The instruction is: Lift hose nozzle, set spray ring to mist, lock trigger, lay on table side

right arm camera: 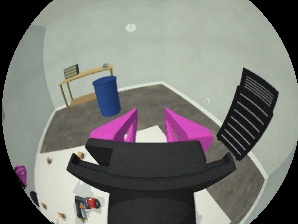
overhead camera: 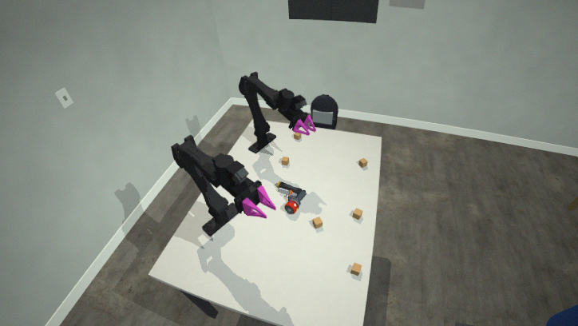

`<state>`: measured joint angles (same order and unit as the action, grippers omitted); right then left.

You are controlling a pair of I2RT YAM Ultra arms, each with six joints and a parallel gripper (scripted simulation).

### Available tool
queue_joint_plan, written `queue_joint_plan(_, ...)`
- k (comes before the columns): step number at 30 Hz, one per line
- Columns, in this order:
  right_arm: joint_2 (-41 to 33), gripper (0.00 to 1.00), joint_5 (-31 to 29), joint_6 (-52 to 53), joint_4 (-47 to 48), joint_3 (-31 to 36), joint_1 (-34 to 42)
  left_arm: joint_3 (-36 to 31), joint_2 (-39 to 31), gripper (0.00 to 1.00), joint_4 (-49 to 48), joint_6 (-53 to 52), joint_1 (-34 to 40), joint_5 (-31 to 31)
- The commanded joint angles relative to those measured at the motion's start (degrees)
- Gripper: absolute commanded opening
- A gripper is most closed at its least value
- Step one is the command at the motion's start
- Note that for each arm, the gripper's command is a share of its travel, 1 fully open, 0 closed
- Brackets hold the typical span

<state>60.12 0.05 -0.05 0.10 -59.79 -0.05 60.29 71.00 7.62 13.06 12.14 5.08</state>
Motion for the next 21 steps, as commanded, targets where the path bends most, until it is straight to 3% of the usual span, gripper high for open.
queue_joint_plan(1,-1.8,0.38,-0.4,0.2,0.2,-2.7,-0.1,0.2,-3.8,0.50,-3.8,-4.4,-2.2,-1.4)
queue_joint_plan(21,-2.1,0.38,-0.7,0.2,0.0,-2.6,0.0,-0.8,-11.7,0.50,-9.1,-14.3,-12.8,-6.5)
